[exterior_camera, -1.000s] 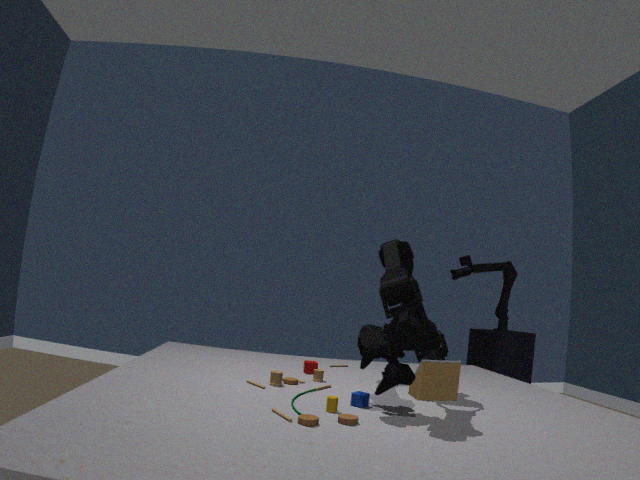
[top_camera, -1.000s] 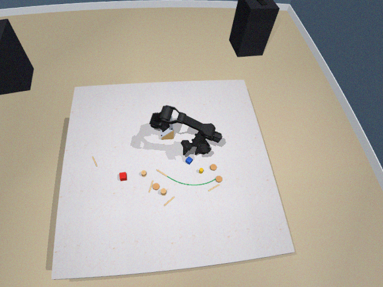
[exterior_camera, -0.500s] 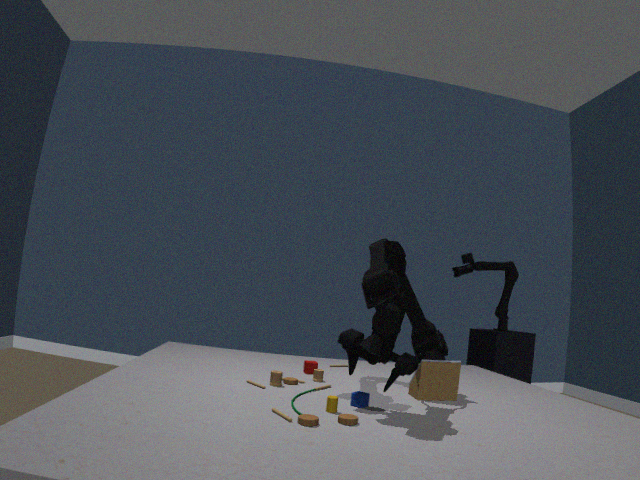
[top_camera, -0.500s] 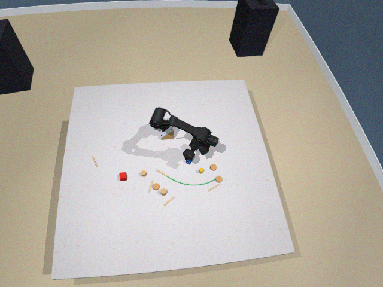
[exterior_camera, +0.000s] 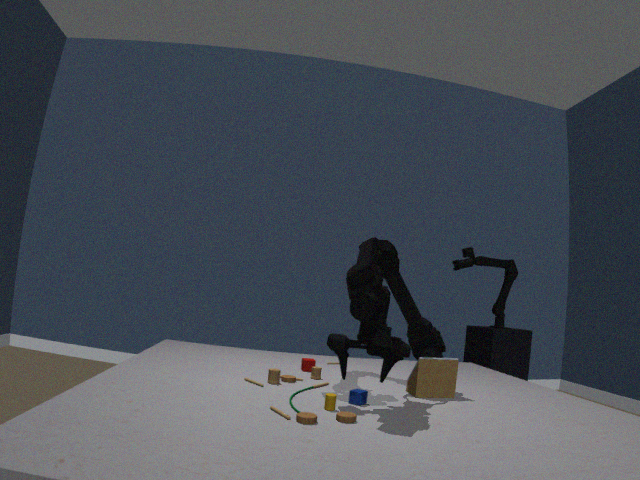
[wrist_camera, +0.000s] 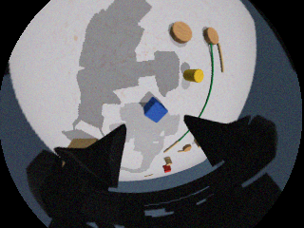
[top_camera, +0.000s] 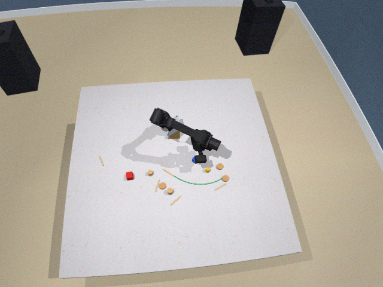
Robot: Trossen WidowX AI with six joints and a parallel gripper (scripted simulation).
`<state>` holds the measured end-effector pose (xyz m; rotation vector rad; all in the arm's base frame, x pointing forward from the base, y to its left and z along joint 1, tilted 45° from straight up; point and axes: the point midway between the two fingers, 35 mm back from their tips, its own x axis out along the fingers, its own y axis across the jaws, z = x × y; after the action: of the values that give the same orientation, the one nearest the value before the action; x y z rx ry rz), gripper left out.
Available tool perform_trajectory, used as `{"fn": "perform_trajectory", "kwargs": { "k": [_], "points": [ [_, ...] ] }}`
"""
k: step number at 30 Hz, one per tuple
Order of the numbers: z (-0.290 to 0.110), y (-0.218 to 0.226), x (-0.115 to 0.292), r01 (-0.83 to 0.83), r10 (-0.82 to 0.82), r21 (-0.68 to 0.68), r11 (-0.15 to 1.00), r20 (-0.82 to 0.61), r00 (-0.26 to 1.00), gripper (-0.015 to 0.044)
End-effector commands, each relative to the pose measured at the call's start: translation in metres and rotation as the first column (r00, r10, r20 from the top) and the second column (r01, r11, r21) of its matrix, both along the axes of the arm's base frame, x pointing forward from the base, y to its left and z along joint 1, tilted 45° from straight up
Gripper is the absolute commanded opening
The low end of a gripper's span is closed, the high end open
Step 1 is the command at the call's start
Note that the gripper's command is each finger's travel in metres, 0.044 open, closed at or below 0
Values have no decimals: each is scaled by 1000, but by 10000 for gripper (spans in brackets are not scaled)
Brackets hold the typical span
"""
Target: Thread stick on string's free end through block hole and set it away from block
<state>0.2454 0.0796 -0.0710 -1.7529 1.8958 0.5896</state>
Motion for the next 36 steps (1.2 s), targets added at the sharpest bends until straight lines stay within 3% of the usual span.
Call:
{"fn": "perform_trajectory", "kwargs": {
  "k": [1,22,29,36],
  "points": [
    [7,-2,8,-231,287,203,951,-311,906,440],
    [7,-2,8,-229,282,197,953,-307,909,440],
    [7,-2,8,-229,282,197,953,-307,909,256],
    [7,-2,8,-229,282,197,953,-307,909,245]
  ]
}}
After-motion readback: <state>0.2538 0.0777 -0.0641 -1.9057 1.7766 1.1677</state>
